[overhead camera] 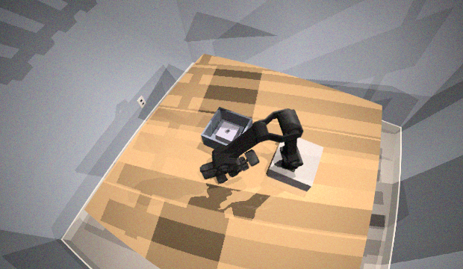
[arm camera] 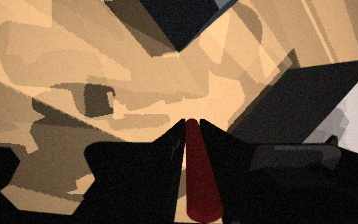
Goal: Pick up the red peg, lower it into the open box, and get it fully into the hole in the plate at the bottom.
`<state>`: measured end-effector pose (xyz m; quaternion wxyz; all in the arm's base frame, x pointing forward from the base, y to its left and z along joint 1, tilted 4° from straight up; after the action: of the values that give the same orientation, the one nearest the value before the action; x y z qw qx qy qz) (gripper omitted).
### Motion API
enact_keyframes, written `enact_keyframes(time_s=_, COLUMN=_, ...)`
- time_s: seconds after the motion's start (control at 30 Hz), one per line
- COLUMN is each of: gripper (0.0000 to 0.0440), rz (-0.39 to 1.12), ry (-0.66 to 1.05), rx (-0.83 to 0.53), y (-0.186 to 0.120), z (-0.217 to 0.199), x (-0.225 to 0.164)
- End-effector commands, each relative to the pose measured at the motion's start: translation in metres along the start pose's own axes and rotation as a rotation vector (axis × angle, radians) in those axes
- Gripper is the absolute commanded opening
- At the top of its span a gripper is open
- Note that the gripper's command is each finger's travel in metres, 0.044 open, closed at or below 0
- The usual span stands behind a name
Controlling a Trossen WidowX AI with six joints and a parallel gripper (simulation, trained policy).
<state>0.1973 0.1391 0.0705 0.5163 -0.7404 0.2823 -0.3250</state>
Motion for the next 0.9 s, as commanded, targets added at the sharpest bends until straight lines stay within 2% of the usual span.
enact_keyframes(time_s=0.0, gripper=0.0, rz=-0.017, ry=0.02, rx=0.014, y=-0.013, z=0.003, x=0.01)
enact_keyframes(time_s=0.43, gripper=0.0, rz=-0.059, ry=0.177, rx=0.047, y=-0.039, z=0.013, x=0.063)
enact_keyframes(time_s=0.87, gripper=0.0, rz=-0.071, ry=0.301, rx=0.068, y=-0.037, z=0.016, x=0.13)
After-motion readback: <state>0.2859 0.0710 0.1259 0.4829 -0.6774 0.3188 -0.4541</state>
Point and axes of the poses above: the point midway between the two fingers, 35 mm back from their tips, its own y axis out along the fingers, its own z axis across the jaws, x = y × z, the point moved 6 cm from there along -y, back along the fingers, and after that the axes turned 14 degrees about y, right-handed, at the moved point
